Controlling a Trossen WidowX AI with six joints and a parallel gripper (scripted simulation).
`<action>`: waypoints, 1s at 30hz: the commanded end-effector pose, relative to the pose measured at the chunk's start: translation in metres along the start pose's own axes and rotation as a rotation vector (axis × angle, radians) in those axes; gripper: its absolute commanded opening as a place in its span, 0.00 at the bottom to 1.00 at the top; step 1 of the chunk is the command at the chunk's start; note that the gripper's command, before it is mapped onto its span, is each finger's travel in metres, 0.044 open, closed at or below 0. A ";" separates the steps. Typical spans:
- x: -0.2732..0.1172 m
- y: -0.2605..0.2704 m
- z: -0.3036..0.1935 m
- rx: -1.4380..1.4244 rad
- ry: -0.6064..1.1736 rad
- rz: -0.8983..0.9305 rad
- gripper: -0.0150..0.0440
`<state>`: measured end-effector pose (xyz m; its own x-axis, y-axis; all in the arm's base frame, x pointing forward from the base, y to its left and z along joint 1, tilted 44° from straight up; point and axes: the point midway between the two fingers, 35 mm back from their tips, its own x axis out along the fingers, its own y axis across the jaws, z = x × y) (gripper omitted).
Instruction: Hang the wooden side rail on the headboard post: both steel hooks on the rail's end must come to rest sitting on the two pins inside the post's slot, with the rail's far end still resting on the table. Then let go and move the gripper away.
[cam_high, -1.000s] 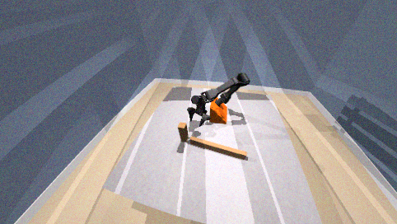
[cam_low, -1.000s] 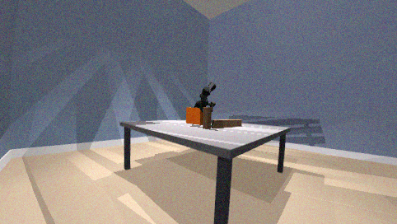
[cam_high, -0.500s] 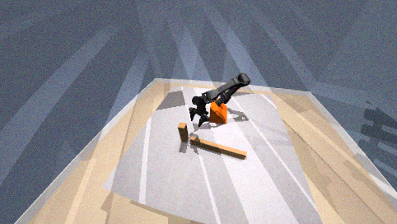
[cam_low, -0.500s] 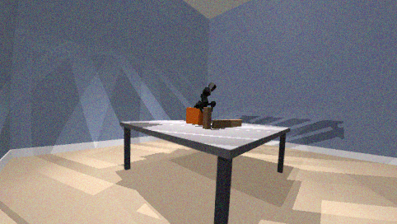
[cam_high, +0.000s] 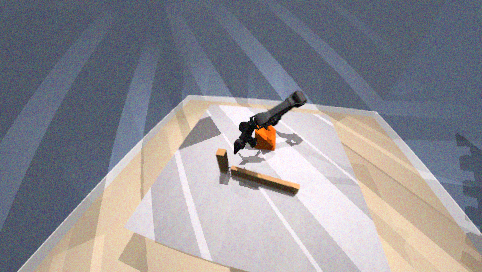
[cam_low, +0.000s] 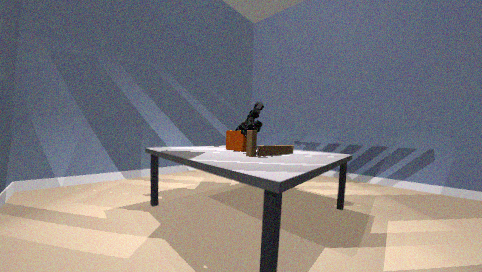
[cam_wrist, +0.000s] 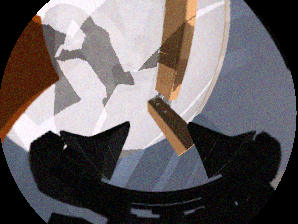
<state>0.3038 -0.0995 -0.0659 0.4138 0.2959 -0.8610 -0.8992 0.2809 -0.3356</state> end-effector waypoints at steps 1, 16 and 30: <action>0.001 0.001 0.003 0.434 0.084 -0.008 1.00; -0.001 -0.004 0.010 1.583 0.214 -0.238 1.00; -0.006 -0.009 0.017 2.368 0.116 -0.536 1.00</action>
<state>0.3122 -0.0907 -0.0570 0.3692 -0.0196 -0.9291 0.5291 0.8264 0.1928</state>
